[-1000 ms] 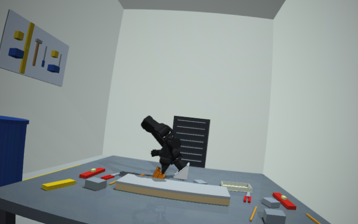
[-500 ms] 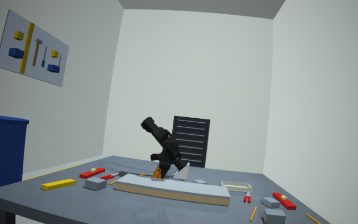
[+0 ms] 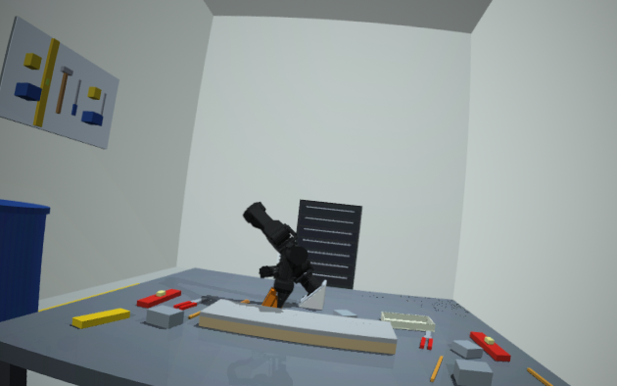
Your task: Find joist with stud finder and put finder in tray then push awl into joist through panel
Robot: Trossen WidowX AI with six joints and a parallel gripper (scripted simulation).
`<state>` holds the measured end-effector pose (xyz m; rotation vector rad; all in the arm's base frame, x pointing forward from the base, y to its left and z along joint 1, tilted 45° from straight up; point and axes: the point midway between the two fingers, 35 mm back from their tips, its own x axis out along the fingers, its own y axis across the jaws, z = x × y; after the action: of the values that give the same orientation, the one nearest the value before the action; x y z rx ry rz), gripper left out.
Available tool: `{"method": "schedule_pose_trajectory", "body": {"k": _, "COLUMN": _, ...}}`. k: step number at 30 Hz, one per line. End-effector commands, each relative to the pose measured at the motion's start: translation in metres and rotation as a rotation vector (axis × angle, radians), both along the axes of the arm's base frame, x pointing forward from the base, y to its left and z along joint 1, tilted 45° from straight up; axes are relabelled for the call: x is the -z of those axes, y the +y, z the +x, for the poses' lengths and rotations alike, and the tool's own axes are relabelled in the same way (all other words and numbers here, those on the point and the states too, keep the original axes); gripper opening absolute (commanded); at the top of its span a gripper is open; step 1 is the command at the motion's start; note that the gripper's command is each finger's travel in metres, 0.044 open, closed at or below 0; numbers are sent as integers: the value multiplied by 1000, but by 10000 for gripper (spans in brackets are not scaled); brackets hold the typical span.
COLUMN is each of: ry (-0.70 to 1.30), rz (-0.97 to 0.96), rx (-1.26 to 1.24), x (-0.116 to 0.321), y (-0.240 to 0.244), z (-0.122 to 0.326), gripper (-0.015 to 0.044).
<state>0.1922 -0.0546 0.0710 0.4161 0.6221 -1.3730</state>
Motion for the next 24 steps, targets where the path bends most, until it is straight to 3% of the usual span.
{"method": "schedule_pose_trajectory", "body": {"k": 1, "ry": 3, "rz": -3, "rx": -2, "x": 0, "y": 0, "z": -1, "gripper": 314}}
{"method": "schedule_pose_trajectory", "body": {"k": 13, "ry": 4, "rz": 3, "rx": -4, "x": -9, "y": 11, "z": 0, "gripper": 0}}
{"method": "schedule_pose_trajectory", "body": {"k": 24, "ry": 4, "rz": 5, "rx": -4, "x": -20, "y": 22, "z": 0, "gripper": 0}}
